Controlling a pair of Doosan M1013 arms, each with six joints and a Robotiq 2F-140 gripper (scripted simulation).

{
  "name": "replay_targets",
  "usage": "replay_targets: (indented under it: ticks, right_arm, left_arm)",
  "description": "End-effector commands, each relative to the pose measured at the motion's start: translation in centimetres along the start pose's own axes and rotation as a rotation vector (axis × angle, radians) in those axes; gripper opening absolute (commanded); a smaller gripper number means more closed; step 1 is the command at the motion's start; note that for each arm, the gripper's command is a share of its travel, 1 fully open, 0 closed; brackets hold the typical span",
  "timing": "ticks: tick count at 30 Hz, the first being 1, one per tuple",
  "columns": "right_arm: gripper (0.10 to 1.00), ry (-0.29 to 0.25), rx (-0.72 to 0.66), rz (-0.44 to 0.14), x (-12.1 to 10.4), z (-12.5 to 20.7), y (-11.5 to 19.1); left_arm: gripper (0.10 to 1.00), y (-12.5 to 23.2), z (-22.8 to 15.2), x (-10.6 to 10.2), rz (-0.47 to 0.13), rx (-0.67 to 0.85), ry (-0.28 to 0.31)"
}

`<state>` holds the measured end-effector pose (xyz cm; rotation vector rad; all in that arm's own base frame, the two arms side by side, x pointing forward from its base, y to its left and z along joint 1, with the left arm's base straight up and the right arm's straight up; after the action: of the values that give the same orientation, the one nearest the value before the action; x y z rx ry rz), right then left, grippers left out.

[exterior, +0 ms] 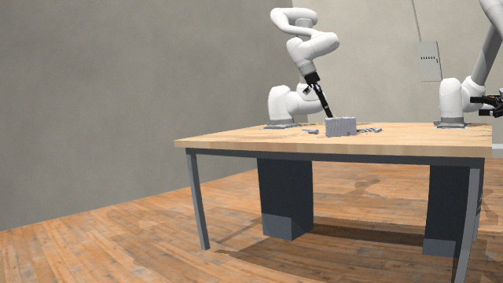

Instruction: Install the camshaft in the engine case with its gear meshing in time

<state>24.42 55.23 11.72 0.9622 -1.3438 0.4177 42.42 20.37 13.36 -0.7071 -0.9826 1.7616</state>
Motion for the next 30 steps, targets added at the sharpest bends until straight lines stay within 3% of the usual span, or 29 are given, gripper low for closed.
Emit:
replay_targets:
  ticks: [1, 30]
  right_arm:
    - [0.142, -0.001, 0.000, -0.001, 0.08, -0.06, 0.04]
    - [0.142, -0.001, 0.000, -0.001, 0.08, -0.68, -0.08]
  left_arm:
    - [1.000, -0.05, 0.01, 0.01, 0.000, -0.001, 0.000]
    - [1.000, -0.05, 0.01, 0.01, 0.000, -0.001, 0.000]
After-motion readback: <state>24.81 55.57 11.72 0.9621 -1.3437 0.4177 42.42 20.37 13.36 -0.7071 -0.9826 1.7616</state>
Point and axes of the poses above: on each arm, the point where the finger pads meet when closed, its own x axis back along the fingers, its own z axis across the jaws, y = z × x, the point moved 1 cm from there along x, back along the fingers, and after that the axes turned 11 degrees about x, right-handed, at the moved point
